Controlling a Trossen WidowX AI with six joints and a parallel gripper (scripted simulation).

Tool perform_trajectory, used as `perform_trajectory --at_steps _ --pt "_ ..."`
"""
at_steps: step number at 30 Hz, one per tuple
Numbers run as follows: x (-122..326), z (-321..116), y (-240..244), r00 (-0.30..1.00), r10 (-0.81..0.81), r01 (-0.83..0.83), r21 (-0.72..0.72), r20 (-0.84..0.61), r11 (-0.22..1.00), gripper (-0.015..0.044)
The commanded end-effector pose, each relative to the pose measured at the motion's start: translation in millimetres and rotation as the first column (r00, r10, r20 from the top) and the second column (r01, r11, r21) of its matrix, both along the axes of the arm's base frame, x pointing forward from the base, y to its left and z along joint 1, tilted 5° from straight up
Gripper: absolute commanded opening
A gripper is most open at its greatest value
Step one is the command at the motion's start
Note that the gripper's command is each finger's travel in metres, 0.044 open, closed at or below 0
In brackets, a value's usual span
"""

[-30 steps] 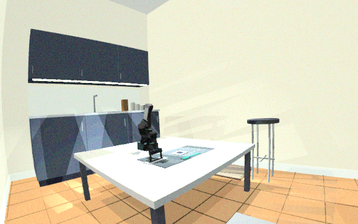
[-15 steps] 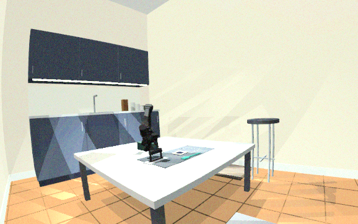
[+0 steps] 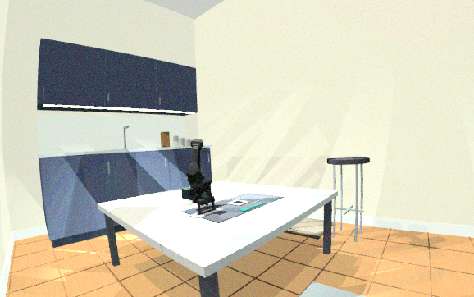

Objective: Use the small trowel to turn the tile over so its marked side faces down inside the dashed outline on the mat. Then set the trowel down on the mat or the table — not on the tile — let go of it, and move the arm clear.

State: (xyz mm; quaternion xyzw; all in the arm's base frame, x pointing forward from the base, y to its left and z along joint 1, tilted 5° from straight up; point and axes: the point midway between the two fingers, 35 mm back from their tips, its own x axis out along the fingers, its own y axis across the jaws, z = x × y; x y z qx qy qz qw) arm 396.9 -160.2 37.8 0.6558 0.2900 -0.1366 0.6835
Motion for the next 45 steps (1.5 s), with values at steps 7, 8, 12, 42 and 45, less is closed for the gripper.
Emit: perform_trajectory --at_steps 7,8,12,42,45 --pt "15 -11 4 1.0 -0.004 0.004 0.002 -0.001 1.0 0.03" --pt "15 -11 4 1.0 -0.004 0.004 0.002 -0.001 1.0 0.03" --pt "15 -11 5 1.0 -0.004 0.004 0.002 -0.001 1.0 0.0221" --pt "14 22 2 1.0 -0.003 0.003 0.003 0.0 1.0 0.0" --pt "11 44 2 1.0 -0.003 0.003 0.003 0.0 1.0 0.0"
